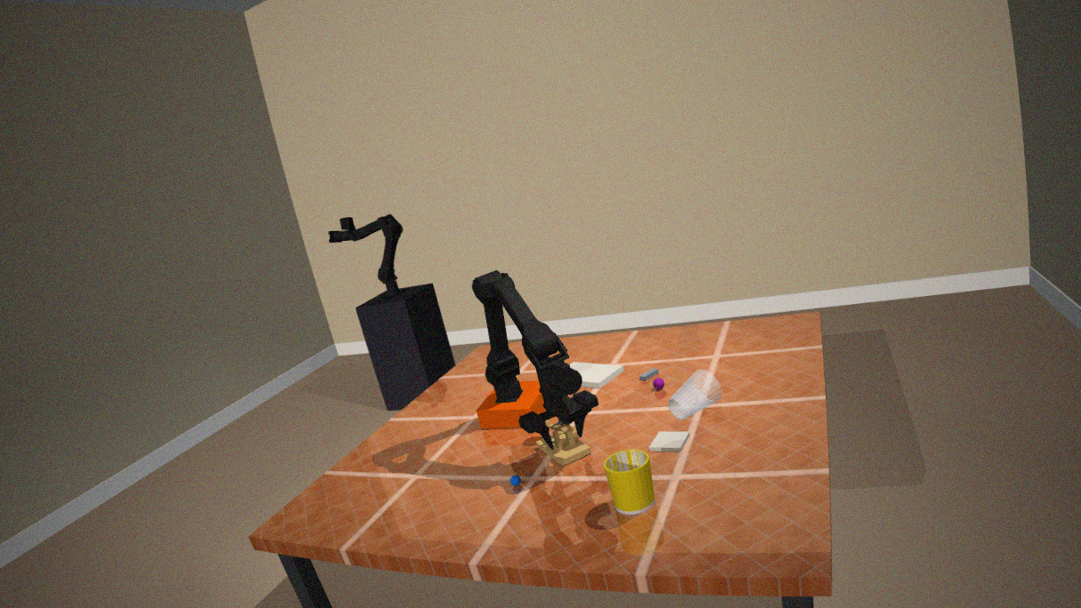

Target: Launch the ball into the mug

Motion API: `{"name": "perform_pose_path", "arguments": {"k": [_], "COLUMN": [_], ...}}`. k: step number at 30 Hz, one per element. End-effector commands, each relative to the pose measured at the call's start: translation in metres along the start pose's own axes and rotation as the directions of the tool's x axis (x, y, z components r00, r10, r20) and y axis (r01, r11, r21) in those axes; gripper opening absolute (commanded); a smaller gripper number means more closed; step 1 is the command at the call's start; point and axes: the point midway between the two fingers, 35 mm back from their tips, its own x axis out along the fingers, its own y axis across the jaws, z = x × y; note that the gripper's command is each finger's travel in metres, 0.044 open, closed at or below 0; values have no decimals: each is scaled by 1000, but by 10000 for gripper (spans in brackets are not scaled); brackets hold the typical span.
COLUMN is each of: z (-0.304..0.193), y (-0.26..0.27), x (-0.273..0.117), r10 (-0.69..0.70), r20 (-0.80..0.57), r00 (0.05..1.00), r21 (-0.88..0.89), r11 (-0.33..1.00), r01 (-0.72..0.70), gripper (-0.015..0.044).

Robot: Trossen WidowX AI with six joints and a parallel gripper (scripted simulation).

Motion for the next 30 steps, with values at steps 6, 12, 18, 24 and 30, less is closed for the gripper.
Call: {"name": "perform_pose_path", "arguments": {"k": [6, 12, 18, 24, 30], "z": [0, 0, 0, 2, 2], "y": [0, 0, 0, 0, 0], "x": [-1, -1, -50, -47, -37], "r10": [0, 0, 1, 2, 2], "r20": [1, 1, 1, 0, 0], "r00": [1000, 1000, 1000, 1000, 1000], "r21": [0, 0, 0, -2, -3], "r11": [1000, 1000, 1000, 1000, 1000], "r01": [0, 0, -1, -2, -2], "gripper": [151, 111, 0, 0, 0]}}
